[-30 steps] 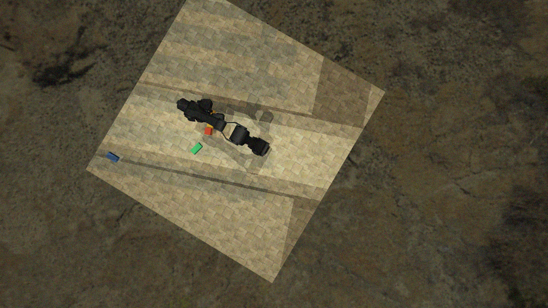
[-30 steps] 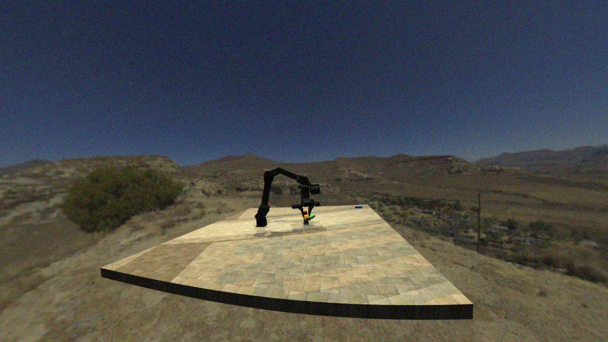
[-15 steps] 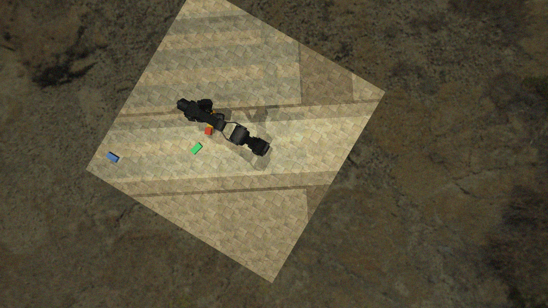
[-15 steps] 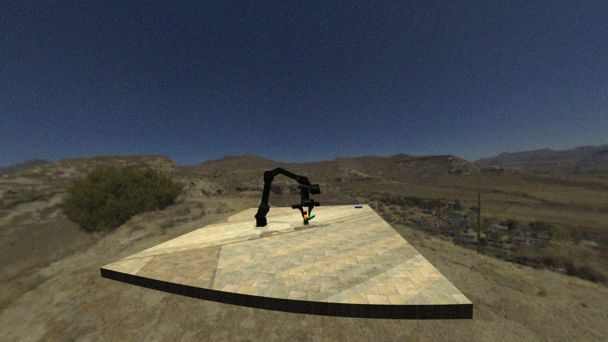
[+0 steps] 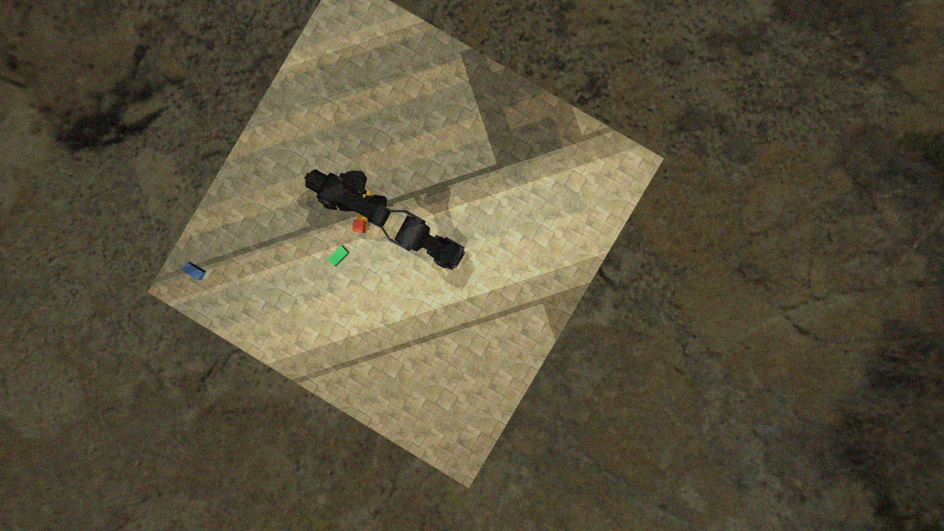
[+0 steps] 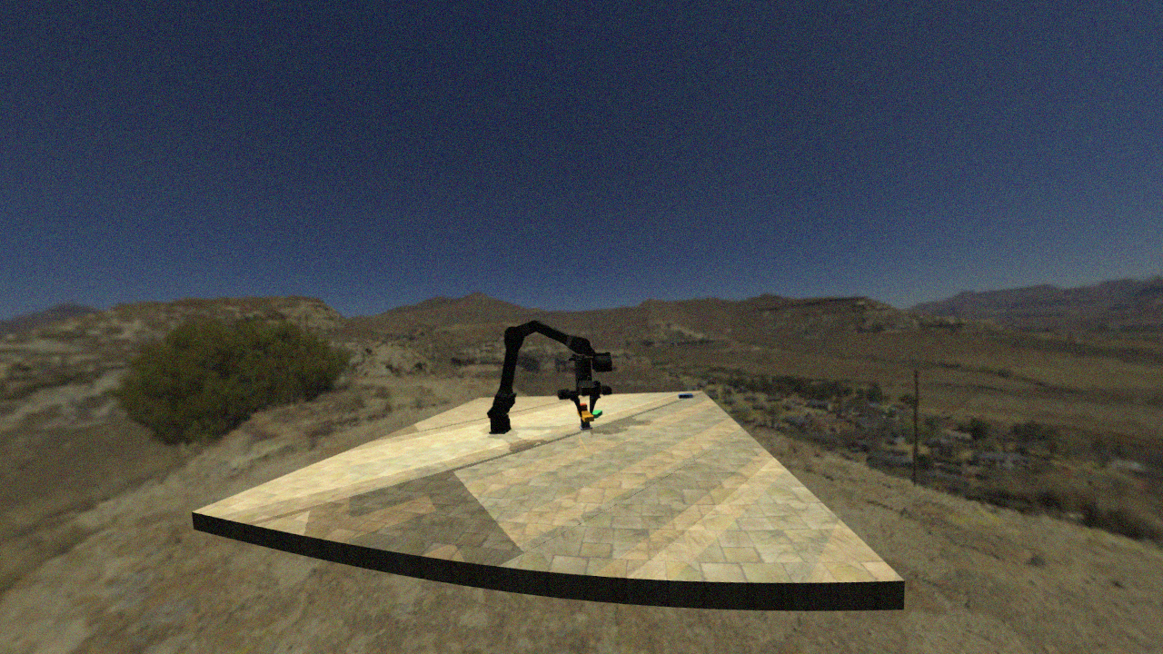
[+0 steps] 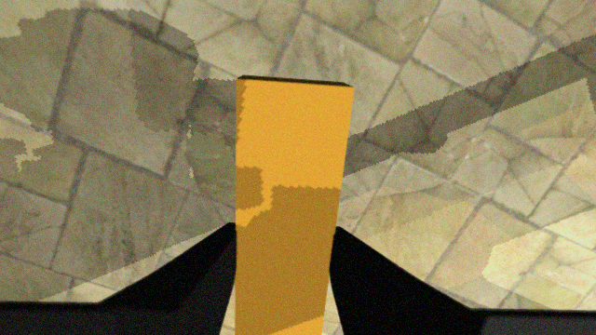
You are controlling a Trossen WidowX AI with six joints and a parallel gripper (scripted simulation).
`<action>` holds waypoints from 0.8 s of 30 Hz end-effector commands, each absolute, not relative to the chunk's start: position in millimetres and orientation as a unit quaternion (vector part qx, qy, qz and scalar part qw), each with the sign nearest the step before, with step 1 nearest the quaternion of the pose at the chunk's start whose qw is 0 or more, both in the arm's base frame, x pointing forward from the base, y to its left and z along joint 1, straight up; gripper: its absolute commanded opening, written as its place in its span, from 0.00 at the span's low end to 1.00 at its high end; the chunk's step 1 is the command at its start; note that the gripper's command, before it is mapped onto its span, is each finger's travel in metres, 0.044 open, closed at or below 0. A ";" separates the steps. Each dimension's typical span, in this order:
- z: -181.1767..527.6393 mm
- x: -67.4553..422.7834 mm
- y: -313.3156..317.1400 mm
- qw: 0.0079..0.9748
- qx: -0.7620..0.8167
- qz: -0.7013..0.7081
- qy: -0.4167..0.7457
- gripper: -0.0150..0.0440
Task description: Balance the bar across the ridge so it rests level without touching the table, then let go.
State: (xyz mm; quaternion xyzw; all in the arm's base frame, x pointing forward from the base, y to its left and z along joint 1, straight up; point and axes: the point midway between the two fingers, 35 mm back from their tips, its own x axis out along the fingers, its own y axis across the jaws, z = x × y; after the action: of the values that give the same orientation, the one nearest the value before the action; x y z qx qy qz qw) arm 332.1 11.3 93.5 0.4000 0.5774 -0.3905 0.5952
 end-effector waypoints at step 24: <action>90.7 332.1 12.0 0.594 0.402 -0.390 0.578 0.25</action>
State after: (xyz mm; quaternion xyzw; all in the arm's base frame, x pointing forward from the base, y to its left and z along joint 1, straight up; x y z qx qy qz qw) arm 331.9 11.4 91.8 0.4002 0.5774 -0.3901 0.5952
